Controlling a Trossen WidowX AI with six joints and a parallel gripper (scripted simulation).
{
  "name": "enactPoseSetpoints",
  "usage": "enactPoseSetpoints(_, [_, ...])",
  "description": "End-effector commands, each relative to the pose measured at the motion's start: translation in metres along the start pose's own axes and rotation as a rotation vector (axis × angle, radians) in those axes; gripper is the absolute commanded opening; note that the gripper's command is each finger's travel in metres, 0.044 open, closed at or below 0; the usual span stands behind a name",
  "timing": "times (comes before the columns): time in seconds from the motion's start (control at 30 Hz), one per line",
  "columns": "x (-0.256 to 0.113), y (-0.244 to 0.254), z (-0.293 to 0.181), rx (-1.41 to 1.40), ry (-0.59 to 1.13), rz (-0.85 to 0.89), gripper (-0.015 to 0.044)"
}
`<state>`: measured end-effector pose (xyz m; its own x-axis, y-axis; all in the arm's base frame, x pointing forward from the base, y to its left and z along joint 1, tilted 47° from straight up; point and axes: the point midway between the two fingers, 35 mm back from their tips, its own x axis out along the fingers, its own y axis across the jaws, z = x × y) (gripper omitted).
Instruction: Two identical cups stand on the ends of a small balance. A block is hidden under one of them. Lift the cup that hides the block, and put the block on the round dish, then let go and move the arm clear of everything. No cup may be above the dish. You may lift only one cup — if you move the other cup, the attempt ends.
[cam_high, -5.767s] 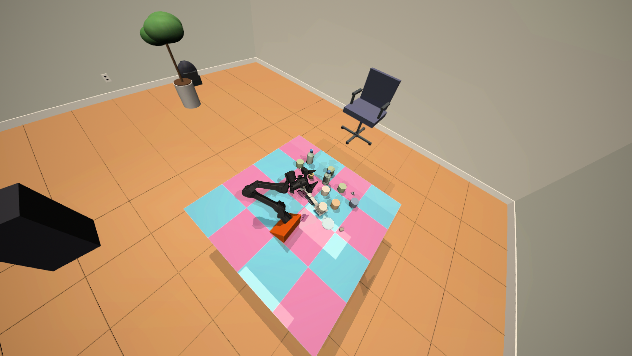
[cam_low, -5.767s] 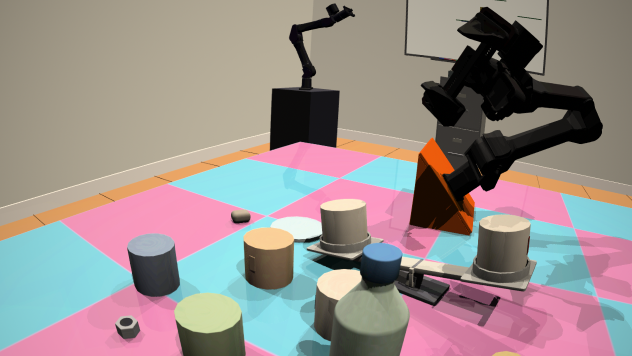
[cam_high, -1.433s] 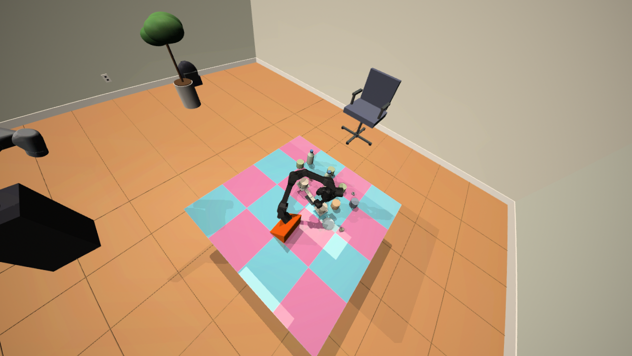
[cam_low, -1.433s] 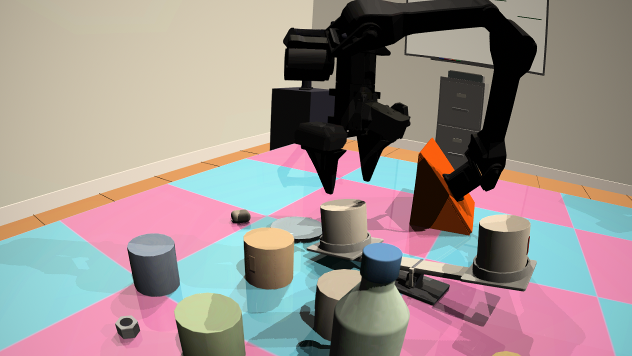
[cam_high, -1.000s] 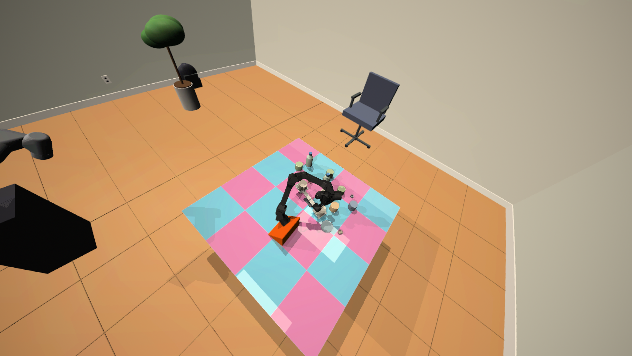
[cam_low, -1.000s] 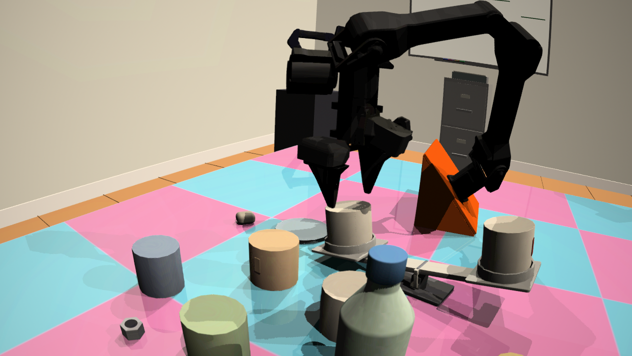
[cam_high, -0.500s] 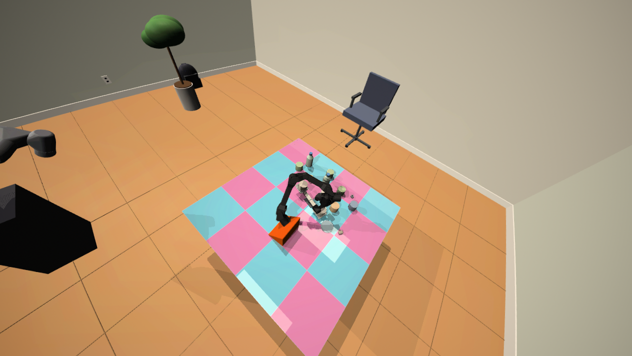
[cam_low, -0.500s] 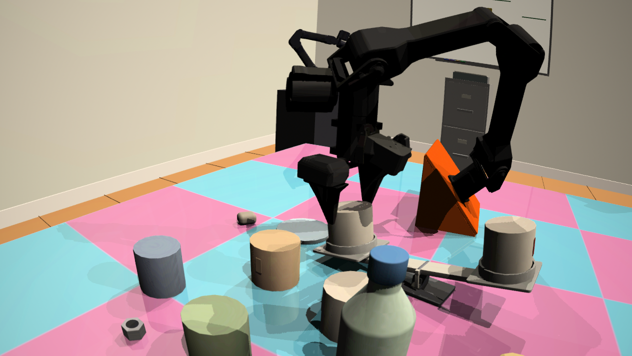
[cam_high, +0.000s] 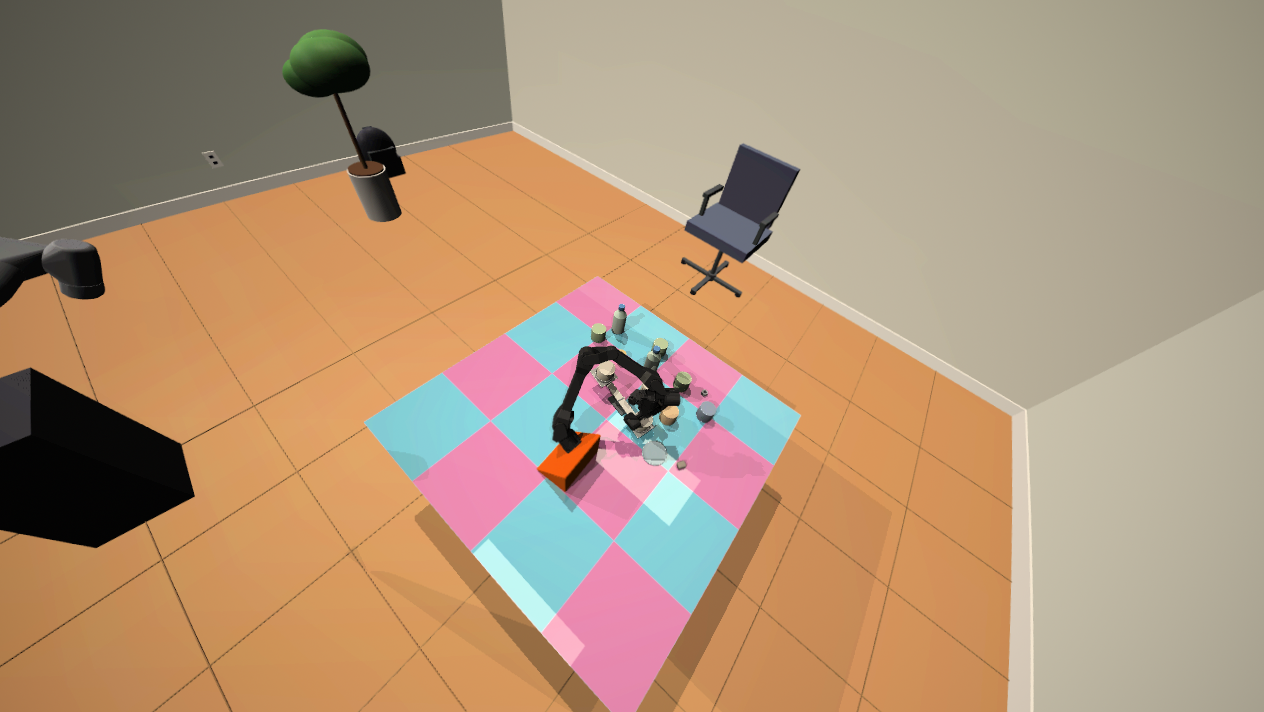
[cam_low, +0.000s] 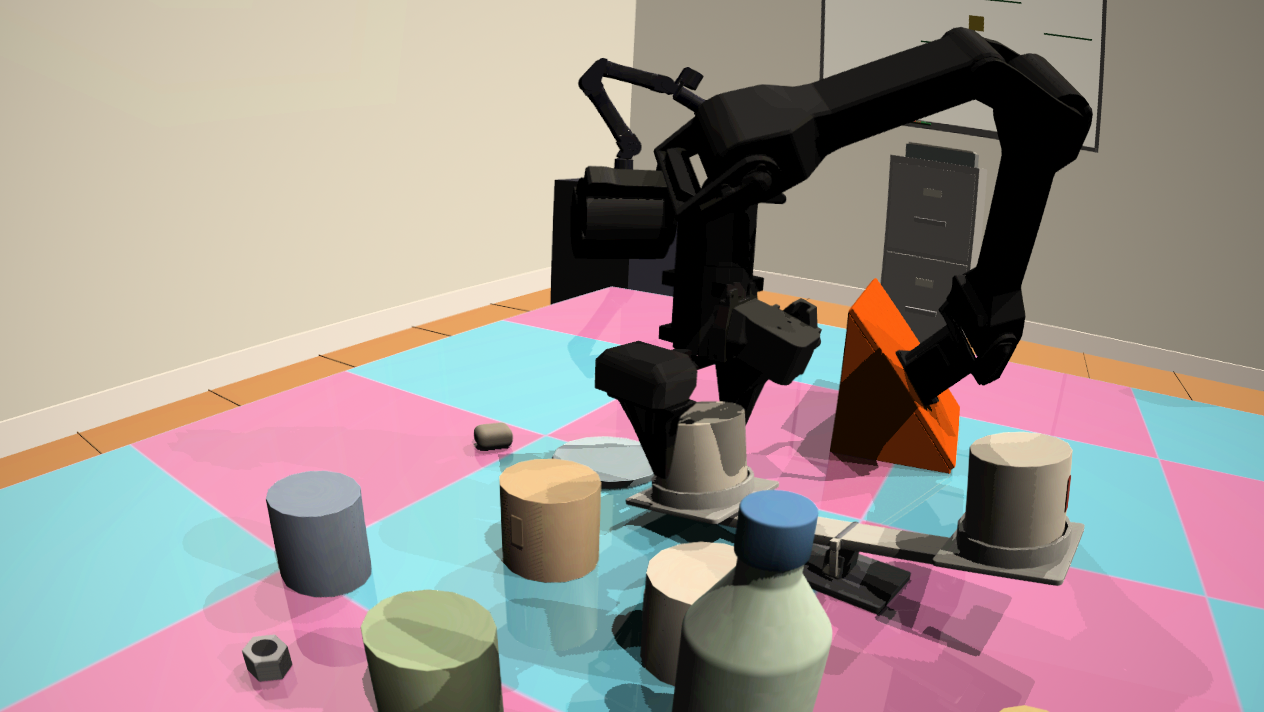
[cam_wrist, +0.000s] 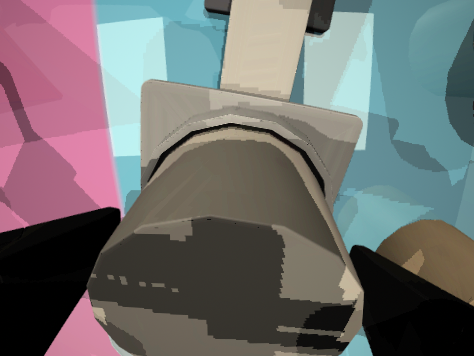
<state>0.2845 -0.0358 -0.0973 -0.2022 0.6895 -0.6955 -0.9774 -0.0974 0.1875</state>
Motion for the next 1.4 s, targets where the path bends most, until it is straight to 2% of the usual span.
enactPoseSetpoints(0.0, [0.007,0.002,0.001,0.006,-0.005,0.002,0.044])
enactPoseSetpoints(0.07, [0.008,0.002,0.001,0.006,-0.005,0.002,0.044])
enactPoseSetpoints(0.17, [0.008,0.002,0.001,0.006,-0.005,0.002,0.0361])
enactPoseSetpoints(0.43, [0.008,0.002,0.001,0.006,-0.005,0.002,0.0308])
enactPoseSetpoints(0.83, [-0.003,-0.001,0.0,0.007,-0.004,0.001,0.0])
enactPoseSetpoints(1.37, [-0.022,-0.004,-0.002,0.007,-0.002,0.0,0.0])
